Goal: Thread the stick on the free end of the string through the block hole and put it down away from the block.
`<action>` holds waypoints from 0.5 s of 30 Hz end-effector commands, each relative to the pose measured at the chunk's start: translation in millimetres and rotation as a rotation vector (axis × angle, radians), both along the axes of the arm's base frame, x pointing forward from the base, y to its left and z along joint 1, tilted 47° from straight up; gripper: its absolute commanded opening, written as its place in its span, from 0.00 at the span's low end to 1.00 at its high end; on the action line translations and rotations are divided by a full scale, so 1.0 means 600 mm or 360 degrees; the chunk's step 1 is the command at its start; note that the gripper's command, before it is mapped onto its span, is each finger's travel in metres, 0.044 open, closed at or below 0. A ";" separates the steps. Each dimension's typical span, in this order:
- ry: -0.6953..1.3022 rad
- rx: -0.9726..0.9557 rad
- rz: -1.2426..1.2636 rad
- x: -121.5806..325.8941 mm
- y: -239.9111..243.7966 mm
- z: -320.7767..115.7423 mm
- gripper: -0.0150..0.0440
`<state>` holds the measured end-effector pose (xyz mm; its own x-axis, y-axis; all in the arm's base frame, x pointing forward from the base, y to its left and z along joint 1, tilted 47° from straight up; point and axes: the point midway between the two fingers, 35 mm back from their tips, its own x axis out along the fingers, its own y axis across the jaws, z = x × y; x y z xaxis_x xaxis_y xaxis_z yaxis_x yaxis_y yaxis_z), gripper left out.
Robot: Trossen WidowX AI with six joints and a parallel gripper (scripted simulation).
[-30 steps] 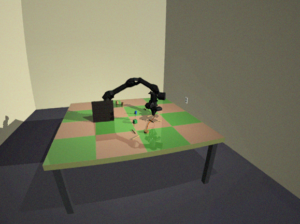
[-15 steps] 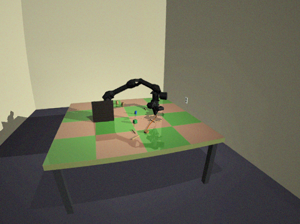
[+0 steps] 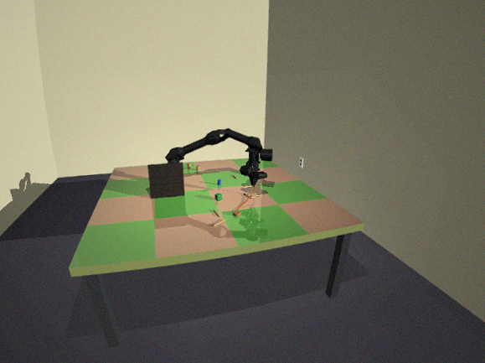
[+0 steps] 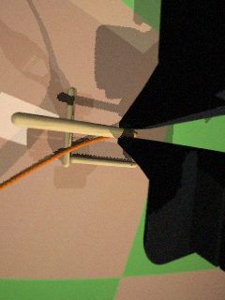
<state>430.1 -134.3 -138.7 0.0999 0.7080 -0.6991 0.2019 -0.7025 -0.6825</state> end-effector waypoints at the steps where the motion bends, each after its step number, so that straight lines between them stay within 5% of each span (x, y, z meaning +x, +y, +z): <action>1: -0.0001 0.0006 -0.0001 0.006 0.004 0.002 0.25; 15: -0.0001 0.0006 -0.0001 0.001 0.026 -0.002 0.25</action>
